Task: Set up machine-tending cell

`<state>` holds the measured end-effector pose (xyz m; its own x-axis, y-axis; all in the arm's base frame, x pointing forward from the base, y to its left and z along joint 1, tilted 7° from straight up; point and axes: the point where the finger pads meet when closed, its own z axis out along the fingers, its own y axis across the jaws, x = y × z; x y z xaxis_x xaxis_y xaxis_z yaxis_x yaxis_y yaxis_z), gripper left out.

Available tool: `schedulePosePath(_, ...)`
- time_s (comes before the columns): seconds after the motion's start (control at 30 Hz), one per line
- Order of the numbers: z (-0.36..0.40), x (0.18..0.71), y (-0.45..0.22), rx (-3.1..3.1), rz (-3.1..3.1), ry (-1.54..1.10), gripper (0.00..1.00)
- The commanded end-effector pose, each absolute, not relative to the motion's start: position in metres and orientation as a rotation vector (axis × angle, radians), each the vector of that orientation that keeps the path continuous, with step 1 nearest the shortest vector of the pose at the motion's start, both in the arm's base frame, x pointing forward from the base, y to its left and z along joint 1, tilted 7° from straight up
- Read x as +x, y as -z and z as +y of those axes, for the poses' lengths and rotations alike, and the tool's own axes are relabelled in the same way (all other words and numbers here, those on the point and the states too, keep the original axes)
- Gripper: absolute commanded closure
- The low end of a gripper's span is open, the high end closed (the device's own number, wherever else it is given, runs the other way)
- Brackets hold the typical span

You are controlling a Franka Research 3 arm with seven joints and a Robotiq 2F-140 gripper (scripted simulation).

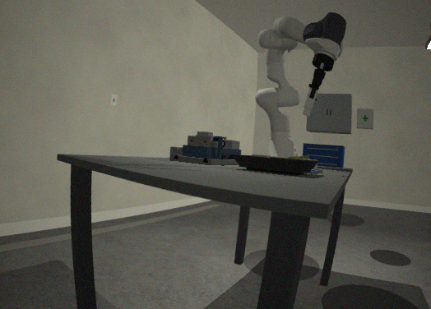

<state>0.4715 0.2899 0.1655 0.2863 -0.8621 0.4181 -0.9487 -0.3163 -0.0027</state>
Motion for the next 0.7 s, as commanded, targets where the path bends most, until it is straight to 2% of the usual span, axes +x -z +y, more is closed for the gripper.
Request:
schedulePosePath(0.0, 0.317, 0.444, -0.161, 2.317, -1.86, -0.405, 0.0)
schedulePosePath(0.23, 0.341, 0.395, -0.158, 2.282, -2.031, -0.255, 0.0)
schedulePosePath(0.67, 0.35, 0.372, -0.157, 2.248, -2.12, -0.185, 0.0)
